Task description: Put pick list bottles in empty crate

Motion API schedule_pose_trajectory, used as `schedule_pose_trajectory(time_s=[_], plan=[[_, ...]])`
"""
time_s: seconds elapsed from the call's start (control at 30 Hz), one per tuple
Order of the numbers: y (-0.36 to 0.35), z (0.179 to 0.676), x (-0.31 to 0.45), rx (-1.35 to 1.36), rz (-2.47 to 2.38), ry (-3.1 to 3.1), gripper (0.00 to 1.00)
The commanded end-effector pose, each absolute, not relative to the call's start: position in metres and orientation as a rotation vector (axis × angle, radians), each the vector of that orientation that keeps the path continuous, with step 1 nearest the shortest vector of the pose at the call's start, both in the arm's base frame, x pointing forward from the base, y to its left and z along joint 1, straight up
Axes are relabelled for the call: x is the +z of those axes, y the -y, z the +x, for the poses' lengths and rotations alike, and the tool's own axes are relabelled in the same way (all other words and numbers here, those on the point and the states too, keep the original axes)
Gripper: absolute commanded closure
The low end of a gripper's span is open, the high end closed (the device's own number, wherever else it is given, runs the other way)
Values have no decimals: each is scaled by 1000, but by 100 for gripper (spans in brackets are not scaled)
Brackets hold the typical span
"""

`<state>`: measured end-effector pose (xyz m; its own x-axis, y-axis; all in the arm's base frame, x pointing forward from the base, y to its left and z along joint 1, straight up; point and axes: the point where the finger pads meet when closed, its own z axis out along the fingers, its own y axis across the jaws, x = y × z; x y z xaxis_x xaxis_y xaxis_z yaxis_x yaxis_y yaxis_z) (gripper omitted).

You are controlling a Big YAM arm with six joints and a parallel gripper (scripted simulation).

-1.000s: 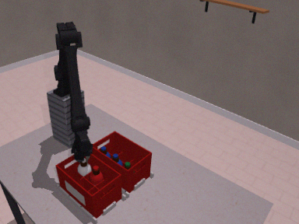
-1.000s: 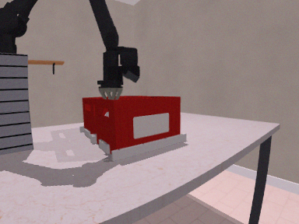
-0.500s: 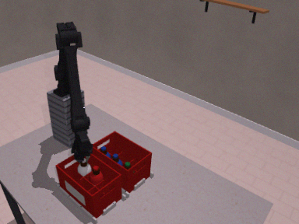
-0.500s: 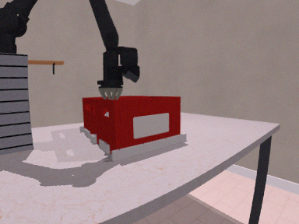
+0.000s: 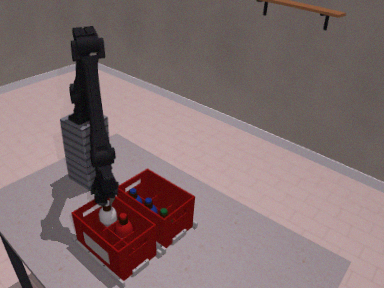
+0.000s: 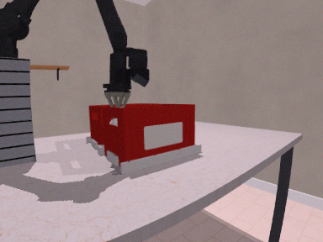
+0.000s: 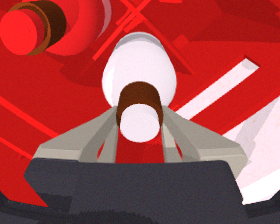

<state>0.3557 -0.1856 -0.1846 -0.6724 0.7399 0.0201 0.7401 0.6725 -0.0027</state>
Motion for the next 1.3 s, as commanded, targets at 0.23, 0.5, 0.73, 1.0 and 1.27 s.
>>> schedule_pose_trajectory(time_s=[0.23, 0.5, 0.73, 1.0, 1.27], plan=[[197, 369, -145, -3, -1270, 2903, 100], [198, 371, -134, -2, -1272, 2906, 100], [198, 371, -122, -2, -1273, 2907, 100], [199, 372, -109, -2, -1274, 2909, 100], [200, 374, -97, -1, -1276, 2913, 100]])
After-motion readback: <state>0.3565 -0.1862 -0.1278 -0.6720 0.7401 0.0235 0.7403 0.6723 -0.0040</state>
